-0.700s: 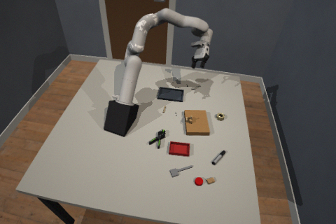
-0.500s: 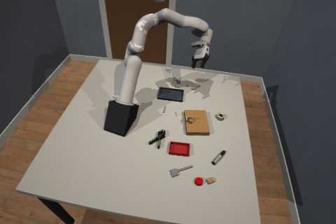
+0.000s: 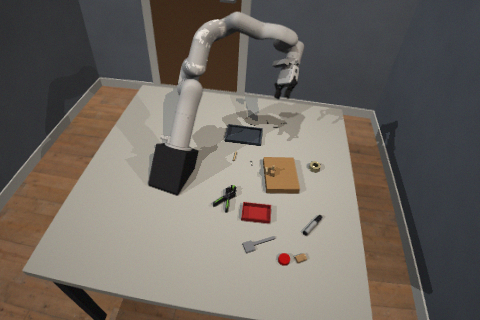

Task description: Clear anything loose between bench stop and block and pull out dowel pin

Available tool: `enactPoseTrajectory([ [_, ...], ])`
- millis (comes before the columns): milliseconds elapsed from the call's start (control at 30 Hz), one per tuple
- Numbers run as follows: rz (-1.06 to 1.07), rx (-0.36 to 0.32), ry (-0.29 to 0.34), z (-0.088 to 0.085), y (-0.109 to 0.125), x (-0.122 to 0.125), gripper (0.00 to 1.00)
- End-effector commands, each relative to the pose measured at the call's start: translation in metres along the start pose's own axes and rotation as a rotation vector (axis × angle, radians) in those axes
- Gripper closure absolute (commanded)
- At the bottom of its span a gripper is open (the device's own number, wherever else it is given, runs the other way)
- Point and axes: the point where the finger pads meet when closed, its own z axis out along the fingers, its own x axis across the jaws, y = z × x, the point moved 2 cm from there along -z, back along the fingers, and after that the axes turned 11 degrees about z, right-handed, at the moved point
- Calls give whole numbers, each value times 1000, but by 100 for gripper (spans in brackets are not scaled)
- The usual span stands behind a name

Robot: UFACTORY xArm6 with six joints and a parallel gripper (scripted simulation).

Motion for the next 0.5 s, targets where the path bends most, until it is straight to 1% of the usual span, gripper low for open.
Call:
enactPoseTrajectory([
  [0,-2,0,11,2,1,-1,100],
  [100,-13,8,46,13,4,-3,100],
  [167,-23,14,84,25,7,-5,100],
  [233,-33,19,137,41,10,-7,100],
  [333,-43,20,238,71,15,-14,100],
  [400,-43,20,238,71,15,-14,100],
  [467,-41,10,318,93,19,-20,100],
])
